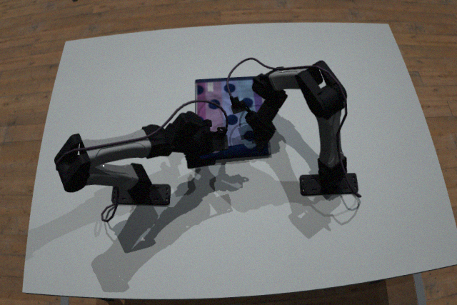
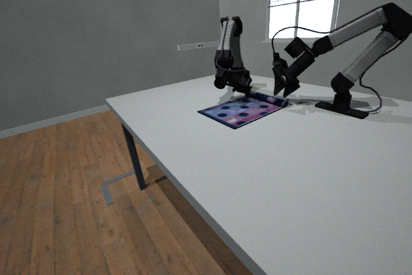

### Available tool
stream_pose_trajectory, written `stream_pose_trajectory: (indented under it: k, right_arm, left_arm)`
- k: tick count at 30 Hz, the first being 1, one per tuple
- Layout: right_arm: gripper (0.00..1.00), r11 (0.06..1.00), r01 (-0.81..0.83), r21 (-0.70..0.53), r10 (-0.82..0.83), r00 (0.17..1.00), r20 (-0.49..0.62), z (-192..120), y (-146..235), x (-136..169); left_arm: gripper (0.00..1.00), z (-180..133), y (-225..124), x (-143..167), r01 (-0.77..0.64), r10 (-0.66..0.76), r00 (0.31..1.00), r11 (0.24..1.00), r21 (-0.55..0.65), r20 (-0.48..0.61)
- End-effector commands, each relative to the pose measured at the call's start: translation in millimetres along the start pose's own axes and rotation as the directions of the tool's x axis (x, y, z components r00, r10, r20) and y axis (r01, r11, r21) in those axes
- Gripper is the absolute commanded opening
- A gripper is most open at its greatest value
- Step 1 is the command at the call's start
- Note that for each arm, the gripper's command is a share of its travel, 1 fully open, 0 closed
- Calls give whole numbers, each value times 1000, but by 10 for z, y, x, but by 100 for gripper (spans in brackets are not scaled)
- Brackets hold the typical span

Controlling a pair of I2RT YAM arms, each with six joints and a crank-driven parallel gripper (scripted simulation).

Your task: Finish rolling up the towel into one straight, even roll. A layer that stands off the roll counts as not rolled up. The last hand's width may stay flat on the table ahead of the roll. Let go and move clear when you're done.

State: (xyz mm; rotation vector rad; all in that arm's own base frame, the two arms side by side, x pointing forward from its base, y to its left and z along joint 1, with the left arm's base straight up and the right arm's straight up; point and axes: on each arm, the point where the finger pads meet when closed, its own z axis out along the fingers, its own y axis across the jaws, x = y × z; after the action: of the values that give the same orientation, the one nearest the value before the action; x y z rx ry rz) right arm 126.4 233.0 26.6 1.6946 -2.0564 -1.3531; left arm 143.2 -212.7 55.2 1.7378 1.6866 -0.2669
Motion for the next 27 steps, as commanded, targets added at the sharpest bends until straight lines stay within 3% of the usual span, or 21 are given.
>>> stream_pose_trajectory:
  k: [1,13,16,27]
  right_arm:
    - [12,1000,9,-6,-9,1000,7,10,-30,-15]
    - [12,1000,9,-6,-9,1000,7,10,-30,-15]
    - [12,1000,9,-6,-9,1000,7,10,-30,-15]
    - [12,1000,9,-6,-9,1000,7,10,-30,-15]
  left_arm:
    - [98,104,-25,-26,-17,18,999,1000,-4,32]
    - [98,305,-79,19,-17,17,999,1000,-5,32]
    - [94,310,-81,23,-17,17,999,1000,-5,32]
    - [47,345,-97,51,-17,17,999,1000,-5,32]
